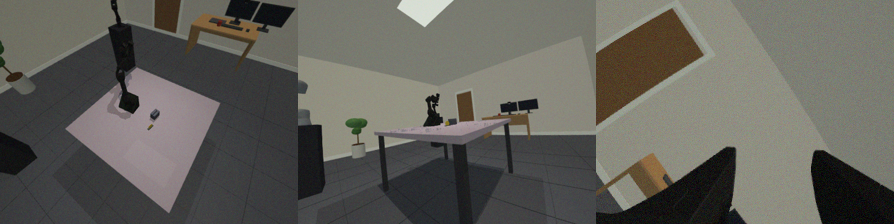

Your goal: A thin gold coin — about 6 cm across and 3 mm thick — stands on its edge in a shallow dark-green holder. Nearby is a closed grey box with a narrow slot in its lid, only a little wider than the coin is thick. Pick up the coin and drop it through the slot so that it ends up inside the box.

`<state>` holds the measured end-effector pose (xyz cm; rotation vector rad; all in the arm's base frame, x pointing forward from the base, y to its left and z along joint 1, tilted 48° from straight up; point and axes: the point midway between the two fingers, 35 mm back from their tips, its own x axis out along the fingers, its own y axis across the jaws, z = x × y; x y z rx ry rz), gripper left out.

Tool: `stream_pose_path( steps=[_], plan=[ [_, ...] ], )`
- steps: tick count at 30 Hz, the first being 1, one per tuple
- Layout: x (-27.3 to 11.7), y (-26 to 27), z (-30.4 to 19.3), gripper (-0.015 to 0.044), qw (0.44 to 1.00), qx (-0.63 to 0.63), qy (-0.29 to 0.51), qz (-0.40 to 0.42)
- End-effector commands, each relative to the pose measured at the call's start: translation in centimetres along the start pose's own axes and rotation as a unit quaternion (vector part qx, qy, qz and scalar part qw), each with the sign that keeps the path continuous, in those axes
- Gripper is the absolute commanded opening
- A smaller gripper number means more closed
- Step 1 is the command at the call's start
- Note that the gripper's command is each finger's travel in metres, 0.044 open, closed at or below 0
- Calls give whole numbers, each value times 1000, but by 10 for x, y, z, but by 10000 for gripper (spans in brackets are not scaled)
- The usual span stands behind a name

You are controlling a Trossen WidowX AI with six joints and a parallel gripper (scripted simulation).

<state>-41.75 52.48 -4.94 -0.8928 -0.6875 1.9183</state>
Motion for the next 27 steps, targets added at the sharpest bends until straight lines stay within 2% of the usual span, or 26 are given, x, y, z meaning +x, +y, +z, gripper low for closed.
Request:
stream_pose_path(
  steps=[1, 7, 14, 20, 27],
  plan=[
    [7, -45, -49, 161, 998, -5, 67, -12],
    [2, -120, -132, 161, 984, -4, 178, -26],
    [-32, -200, -231, 161, 951, 4, 306, -33],
    [-85, -256, -312, 161, 911, 21, 411, -30],
    [-171, -306, -394, 161, 850, 49, 524, -16]
  ],
)
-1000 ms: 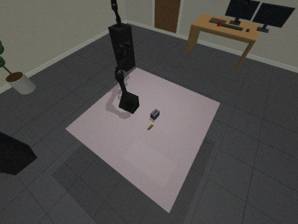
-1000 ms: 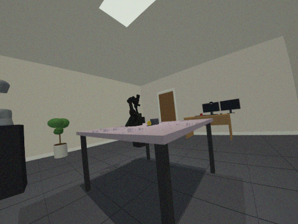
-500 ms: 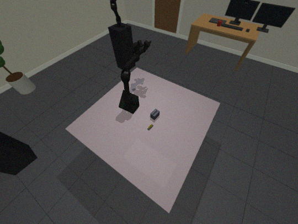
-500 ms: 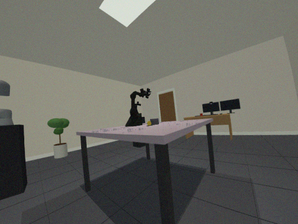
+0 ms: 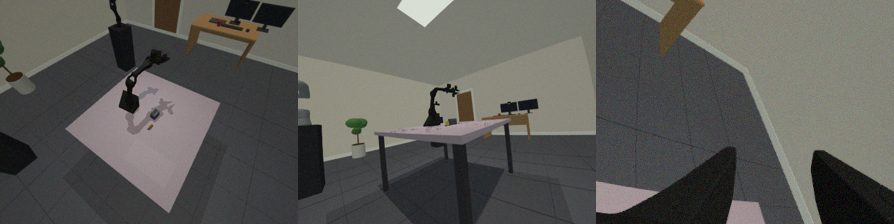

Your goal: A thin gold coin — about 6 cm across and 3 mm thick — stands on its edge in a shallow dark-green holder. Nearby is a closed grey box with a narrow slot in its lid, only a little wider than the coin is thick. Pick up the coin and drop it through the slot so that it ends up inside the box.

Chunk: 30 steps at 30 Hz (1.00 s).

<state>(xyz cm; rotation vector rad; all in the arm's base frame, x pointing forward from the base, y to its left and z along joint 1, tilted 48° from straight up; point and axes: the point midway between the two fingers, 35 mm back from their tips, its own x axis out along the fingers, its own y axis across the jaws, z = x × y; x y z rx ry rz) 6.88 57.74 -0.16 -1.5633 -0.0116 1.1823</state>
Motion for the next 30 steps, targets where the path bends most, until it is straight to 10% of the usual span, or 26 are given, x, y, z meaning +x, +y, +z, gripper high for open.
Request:
stream_pose_path(
  steps=[1, 15, 30],
  plan=[
    [7, -22, -58, 161, 998, 3, 66, 15],
    [-34, -84, -301, 161, 944, 43, 312, 103],
    [-190, -62, -510, 161, 812, 104, 511, 264]
  ],
)
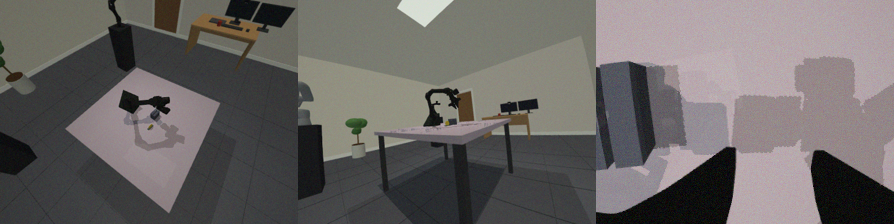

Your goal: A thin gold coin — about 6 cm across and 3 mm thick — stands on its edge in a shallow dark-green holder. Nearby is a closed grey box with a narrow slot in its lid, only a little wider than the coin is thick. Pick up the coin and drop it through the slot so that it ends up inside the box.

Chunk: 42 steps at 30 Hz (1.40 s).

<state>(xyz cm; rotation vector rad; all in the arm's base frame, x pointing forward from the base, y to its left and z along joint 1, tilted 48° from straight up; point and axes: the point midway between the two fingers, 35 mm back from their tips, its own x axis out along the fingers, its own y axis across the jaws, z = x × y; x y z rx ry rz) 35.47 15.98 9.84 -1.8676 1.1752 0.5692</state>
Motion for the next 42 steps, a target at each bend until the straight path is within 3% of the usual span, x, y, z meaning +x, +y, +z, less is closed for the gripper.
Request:
stream_pose_path(
  steps=[1, 7, 13, 18, 42],
  plan=[
    [15, 13, -55, 161, 998, -2, 49, 48],
    [27, 41, -136, 161, 985, 2, 112, 128],
    [24, 49, -143, 161, 985, 2, 114, 131],
    [56, 58, -149, 161, 985, 2, 114, 130],
    [93, 66, -157, 161, 985, 2, 114, 130]
  ],
)
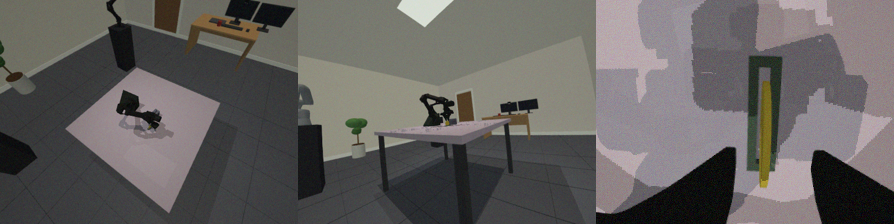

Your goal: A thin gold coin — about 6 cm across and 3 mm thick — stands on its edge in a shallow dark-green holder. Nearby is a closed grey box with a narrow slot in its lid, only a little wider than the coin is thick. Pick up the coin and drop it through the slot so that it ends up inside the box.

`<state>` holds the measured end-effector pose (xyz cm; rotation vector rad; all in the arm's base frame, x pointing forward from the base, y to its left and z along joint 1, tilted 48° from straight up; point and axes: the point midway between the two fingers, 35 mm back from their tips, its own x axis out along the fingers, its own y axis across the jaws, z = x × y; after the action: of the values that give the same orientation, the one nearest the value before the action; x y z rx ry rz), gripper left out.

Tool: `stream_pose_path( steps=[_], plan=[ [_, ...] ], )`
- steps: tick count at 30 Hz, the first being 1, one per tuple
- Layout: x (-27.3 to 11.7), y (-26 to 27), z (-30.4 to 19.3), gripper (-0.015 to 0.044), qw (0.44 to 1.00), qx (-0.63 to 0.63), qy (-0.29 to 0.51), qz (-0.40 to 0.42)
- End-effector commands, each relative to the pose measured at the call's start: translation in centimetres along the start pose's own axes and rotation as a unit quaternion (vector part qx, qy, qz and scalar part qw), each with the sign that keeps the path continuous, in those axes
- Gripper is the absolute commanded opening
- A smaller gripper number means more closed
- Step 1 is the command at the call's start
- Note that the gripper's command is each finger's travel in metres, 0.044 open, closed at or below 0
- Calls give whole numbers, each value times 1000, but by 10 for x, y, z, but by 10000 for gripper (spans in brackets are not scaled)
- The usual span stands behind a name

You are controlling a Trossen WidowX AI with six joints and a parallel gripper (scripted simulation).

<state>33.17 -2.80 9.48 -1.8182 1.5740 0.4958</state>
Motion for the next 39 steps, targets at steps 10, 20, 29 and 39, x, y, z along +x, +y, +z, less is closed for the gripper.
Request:
stream_pose_path(
  steps=[10, 20, 29, 39],
  plan=[
    [22, 3, 0, 161, 1000, -5, 3, 4],
    [38, 3, -1, 161, 1000, -5, 4, 3],
    [46, 4, -2, 108, 1000, -5, 5, 3],
    [46, 4, -2, 0, 1000, -5, 5, 3]
  ],
)
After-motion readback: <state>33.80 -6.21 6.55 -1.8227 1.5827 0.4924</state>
